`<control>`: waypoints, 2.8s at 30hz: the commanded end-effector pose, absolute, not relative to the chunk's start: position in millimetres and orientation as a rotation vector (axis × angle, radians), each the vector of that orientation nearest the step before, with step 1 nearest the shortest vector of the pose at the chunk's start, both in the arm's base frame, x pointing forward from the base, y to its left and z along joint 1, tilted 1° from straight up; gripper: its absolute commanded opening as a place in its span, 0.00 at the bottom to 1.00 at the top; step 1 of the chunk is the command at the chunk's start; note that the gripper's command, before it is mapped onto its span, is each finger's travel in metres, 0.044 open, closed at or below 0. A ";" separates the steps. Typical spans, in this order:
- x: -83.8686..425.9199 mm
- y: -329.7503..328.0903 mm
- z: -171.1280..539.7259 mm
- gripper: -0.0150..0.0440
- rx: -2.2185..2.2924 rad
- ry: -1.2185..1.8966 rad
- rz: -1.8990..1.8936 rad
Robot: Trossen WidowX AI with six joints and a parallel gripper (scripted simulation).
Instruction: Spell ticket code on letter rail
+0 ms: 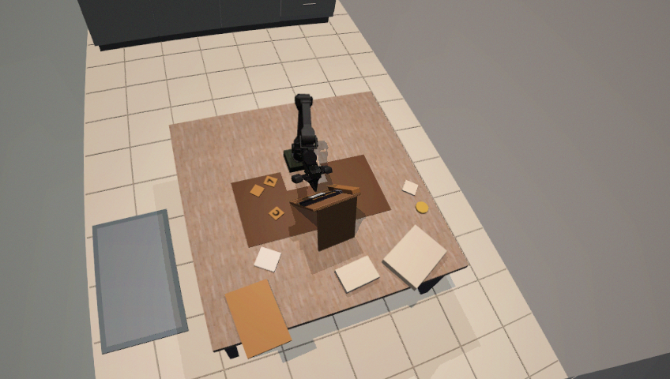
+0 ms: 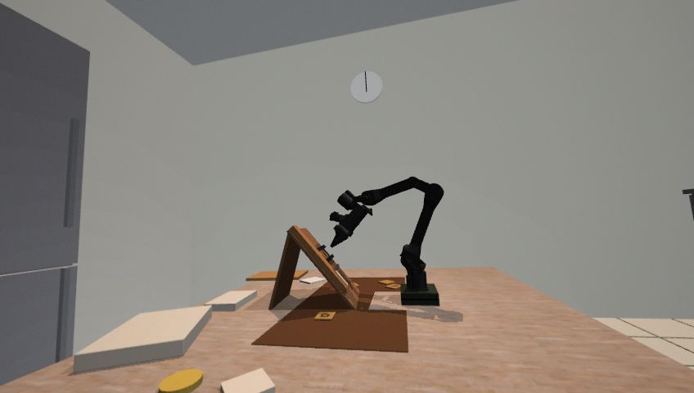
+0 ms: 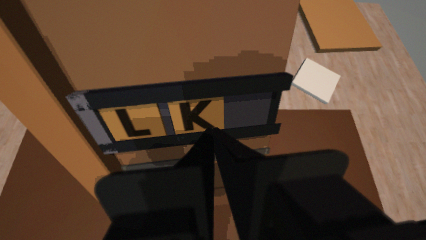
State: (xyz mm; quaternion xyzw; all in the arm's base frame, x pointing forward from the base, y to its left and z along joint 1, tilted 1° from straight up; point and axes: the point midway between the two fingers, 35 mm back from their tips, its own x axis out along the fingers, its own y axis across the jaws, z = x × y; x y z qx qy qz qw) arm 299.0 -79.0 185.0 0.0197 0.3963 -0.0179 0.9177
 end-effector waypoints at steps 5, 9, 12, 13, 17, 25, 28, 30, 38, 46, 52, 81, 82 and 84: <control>314.0 -96.4 187.4 0.25 0.037 1.130 -0.036; 316.7 -102.6 187.6 0.25 0.033 1.297 -0.021; 317.1 -104.6 187.6 0.25 0.030 1.357 -0.013; 317.2 -104.1 187.6 0.25 0.030 1.357 -0.013; 317.2 -104.1 187.6 0.25 0.030 1.357 -0.013; 318.7 -102.9 185.8 0.25 0.030 1.357 -0.013; 319.8 -103.0 184.8 0.25 0.030 1.357 -0.013; 320.5 -103.1 184.1 0.25 0.030 1.357 -0.013; 323.4 -103.7 181.4 0.25 0.030 1.357 -0.013; 326.5 -104.1 178.9 0.25 0.030 1.356 -0.013; 328.9 -104.2 177.1 0.25 0.030 1.356 -0.013; 340.3 -105.0 168.5 0.25 0.030 1.355 -0.013; 340.7 -105.0 168.2 0.25 0.030 1.355 -0.013; 341.4 -105.0 167.7 0.25 0.030 1.355 -0.013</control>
